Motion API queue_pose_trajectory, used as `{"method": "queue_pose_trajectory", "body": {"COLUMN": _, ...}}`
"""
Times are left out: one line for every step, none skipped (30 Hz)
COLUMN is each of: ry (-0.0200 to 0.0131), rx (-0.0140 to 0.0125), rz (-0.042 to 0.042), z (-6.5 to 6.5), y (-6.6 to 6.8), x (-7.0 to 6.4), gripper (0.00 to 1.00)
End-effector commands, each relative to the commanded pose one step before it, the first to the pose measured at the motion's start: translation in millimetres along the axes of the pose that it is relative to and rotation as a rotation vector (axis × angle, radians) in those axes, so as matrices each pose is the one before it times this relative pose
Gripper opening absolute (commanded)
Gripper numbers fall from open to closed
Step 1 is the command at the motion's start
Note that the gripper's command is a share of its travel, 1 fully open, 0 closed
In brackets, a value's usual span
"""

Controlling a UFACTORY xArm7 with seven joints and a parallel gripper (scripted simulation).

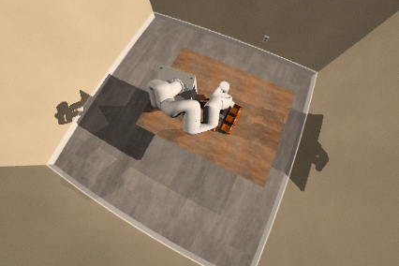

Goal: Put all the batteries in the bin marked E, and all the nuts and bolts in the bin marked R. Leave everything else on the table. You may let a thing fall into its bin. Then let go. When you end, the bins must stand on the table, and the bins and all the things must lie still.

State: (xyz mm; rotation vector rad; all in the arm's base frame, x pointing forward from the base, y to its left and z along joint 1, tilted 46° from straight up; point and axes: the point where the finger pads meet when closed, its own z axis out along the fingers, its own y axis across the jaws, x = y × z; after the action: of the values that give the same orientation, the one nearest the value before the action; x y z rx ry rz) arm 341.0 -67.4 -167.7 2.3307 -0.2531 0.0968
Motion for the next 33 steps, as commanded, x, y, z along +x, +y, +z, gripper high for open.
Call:
{"method": "queue_pose_trajectory", "body": {"ry": 0.00255, "rx": 0.00279, "rz": 0.00008, "z": 9.44, "y": -1.86, "x": 1.15, "gripper": 0.3}}
{"method": "queue_pose_trajectory", "body": {"ry": 0.0, "rx": 0.0, "rz": 0.0, "z": 0.01, "y": -0.03, "x": 0.02, "gripper": 0.3}}
{"method": "queue_pose_trajectory", "body": {"ry": 0.0, "rx": 0.0, "rz": 0.0, "z": 0.01, "y": -0.07, "x": 0.04, "gripper": 0.3}}
{"method": "queue_pose_trajectory", "body": {"ry": 0.0, "rx": 0.0, "rz": 0.0, "z": 0.0, "y": -0.08, "x": 0.05, "gripper": 0.3}}
{"method": "queue_pose_trajectory", "body": {"ry": 0.0, "rx": 0.0, "rz": 0.0, "z": 1.33, "y": -0.06, "x": 0.04, "gripper": 0.3}}
{"method": "queue_pose_trajectory", "body": {"ry": -0.00001, "rx": 0.0, "rz": 0.0, "z": 1.33, "y": -0.02, "x": 0.01, "gripper": 0.3}}
{"method": "queue_pose_trajectory", "body": {"ry": -0.00001, "rx": 0.0, "rz": 0.0, "z": 1.33, "y": 0.04, "x": -0.02, "gripper": 0.3}}
{"method": "queue_pose_trajectory", "body": {"ry": -0.00001, "rx": 0.0, "rz": 0.0, "z": 1.33, "y": 0.08, "x": -0.05, "gripper": 0.3}}
{"method": "queue_pose_trajectory", "body": {"ry": -0.00001, "rx": 0.0, "rz": 0.0, "z": 1.33, "y": 0.1, "x": -0.07, "gripper": 0.3}}
{"method": "queue_pose_trajectory", "body": {"ry": 0.0, "rx": 0.0, "rz": 0.0, "z": 0.0, "y": 0.0, "x": 0.0, "gripper": 0.3}}
{"method": "queue_pose_trajectory", "body": {"ry": 0.0, "rx": 0.0, "rz": 0.0, "z": 0.0, "y": 0.0, "x": 0.0, "gripper": 0.3}}
{"method": "queue_pose_trajectory", "body": {"ry": 0.0, "rx": 0.0, "rz": 0.0, "z": 1.34, "y": 0.06, "x": -0.05, "gripper": 0.3}}
{"method": "queue_pose_trajectory", "body": {"ry": -0.00001, "rx": 0.0, "rz": 0.0, "z": 1.33, "y": 0.04, "x": -0.03, "gripper": 0.3}}
{"method": "queue_pose_trajectory", "body": {"ry": -0.00001, "rx": 0.0, "rz": 0.0, "z": 1.33, "y": 0.04, "x": -0.03, "gripper": 0.3}}
{"method": "queue_pose_trajectory", "body": {"ry": -0.00001, "rx": 0.0, "rz": 0.0, "z": 1.33, "y": 0.05, "x": -0.04, "gripper": 0.3}}
{"method": "queue_pose_trajectory", "body": {"ry": 0.0, "rx": 0.0, "rz": 0.0, "z": 0.0, "y": 0.05, "x": -0.04, "gripper": 0.3}}
{"method": "queue_pose_trajectory", "body": {"ry": 0.0, "rx": 0.0, "rz": 0.0, "z": 0.0, "y": 0.05, "x": -0.04, "gripper": 0.3}}
{"method": "queue_pose_trajectory", "body": {"ry": -0.00003, "rx": -0.00002, "rz": -0.00002, "z": -0.08, "y": 0.05, "x": -0.01, "gripper": 0.3}}
{"method": "queue_pose_trajectory", "body": {"ry": 0.00001, "rx": 0.0, "rz": 0.00001, "z": 0.03, "y": 0.01, "x": -0.02, "gripper": 0.3}}
{"method": "queue_pose_trajectory", "body": {"ry": 0.00001, "rx": 0.0, "rz": 0.0, "z": 0.02, "y": 0.0, "x": -0.01, "gripper": 0.3}}
{"method": "queue_pose_trajectory", "body": {"ry": 0.0, "rx": 0.0, "rz": 0.0, "z": 0.01, "y": 0.0, "x": -0.01, "gripper": 0.3}}
{"method": "queue_pose_trajectory", "body": {"ry": 0.0, "rx": 0.0, "rz": 0.0, "z": 0.01, "y": 0.01, "x": -0.01, "gripper": 0.3}}
{"method": "queue_pose_trajectory", "body": {"ry": 0.0, "rx": 0.0, "rz": 0.0, "z": 0.01, "y": 0.01, "x": -0.01, "gripper": 0.3}}
{"method": "queue_pose_trajectory", "body": {"ry": 0.0, "rx": 0.0, "rz": 0.0, "z": 0.0, "y": 0.02, "x": -0.02, "gripper": 0.3}}
{"method": "queue_pose_trajectory", "body": {"ry": 0.0, "rx": 0.0, "rz": 0.0, "z": 0.0, "y": 0.02, "x": -0.02, "gripper": 0.3}}
{"method": "queue_pose_trajectory", "body": {"ry": 0.0, "rx": 0.0, "rz": 0.0, "z": 0.0, "y": 0.02, "x": -0.02, "gripper": 0.3}}
{"method": "queue_pose_trajectory", "body": {"ry": 0.0, "rx": 0.0, "rz": 0.0, "z": 0.0, "y": 0.0, "x": 0.0, "gripper": 0.3}}
{"method": "queue_pose_trajectory", "body": {"ry": 0.0, "rx": 0.0, "rz": 0.0, "z": 0.0, "y": 0.0, "x": 0.0, "gripper": 0.3}}
{"method": "queue_pose_trajectory", "body": {"ry": 0.0, "rx": 0.0, "rz": 0.0, "z": 0.0, "y": 0.02, "x": -0.01, "gripper": 0.3}}
{"method": "queue_pose_trajectory", "body": {"ry": 0.0, "rx": 0.0, "rz": 0.0, "z": 0.0, "y": 0.0, "x": 0.0, "gripper": 0.0}}
{"method": "queue_pose_trajectory", "body": {"ry": 0.0, "rx": 0.0, "rz": 0.0, "z": 0.0, "y": 0.0, "x": 0.0, "gripper": 0.0}}
{"method": "queue_pose_trajectory", "body": {"ry": 0.00006, "rx": 0.00006, "rz": 0.00001, "z": -0.05, "y": -0.04, "x": 0.04, "gripper": 0.0}}
{"method": "queue_pose_trajectory", "body": {"ry": 0.00002, "rx": 0.00001, "rz": 0.00001, "z": 0.0, "y": 0.0, "x": 0.0, "gripper": 0.0}}
